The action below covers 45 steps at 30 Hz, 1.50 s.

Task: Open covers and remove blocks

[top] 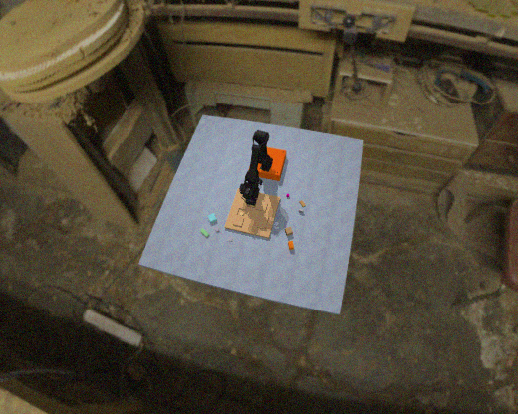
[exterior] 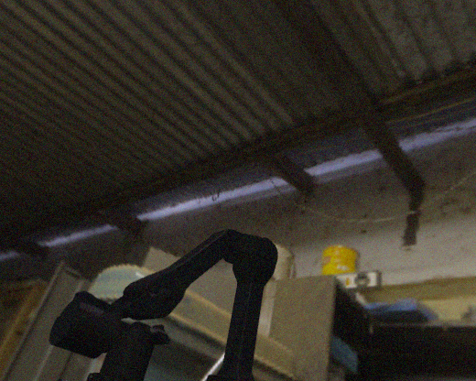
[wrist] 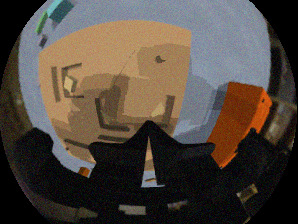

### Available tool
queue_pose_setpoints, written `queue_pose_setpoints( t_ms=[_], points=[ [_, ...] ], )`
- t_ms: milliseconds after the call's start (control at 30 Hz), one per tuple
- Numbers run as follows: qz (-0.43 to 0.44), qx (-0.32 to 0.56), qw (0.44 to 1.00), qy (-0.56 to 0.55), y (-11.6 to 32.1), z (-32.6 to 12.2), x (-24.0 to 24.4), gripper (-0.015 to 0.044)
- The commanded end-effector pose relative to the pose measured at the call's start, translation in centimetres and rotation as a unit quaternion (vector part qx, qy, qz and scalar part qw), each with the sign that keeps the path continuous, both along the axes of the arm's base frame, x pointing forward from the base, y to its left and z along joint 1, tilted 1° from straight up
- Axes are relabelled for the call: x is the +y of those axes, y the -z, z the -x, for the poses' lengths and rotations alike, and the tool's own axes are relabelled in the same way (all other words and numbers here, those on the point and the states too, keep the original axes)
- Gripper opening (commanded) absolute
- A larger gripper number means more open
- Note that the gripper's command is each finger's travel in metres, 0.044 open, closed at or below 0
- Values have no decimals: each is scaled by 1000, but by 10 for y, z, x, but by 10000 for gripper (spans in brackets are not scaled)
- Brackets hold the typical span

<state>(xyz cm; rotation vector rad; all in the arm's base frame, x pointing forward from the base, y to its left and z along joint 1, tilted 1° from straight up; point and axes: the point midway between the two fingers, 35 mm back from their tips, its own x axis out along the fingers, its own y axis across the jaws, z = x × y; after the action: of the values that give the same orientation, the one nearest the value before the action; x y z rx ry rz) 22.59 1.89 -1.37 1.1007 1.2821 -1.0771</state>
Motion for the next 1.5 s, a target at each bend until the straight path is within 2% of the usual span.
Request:
queue_pose_setpoints(
  t_ms=[0, 1467],
  points=[
    [0, -3, 1000, 2, -1, -7, 0, 0],
    [1, -5, 1000, 2, -2, -53, -15, 0]
  ],
)
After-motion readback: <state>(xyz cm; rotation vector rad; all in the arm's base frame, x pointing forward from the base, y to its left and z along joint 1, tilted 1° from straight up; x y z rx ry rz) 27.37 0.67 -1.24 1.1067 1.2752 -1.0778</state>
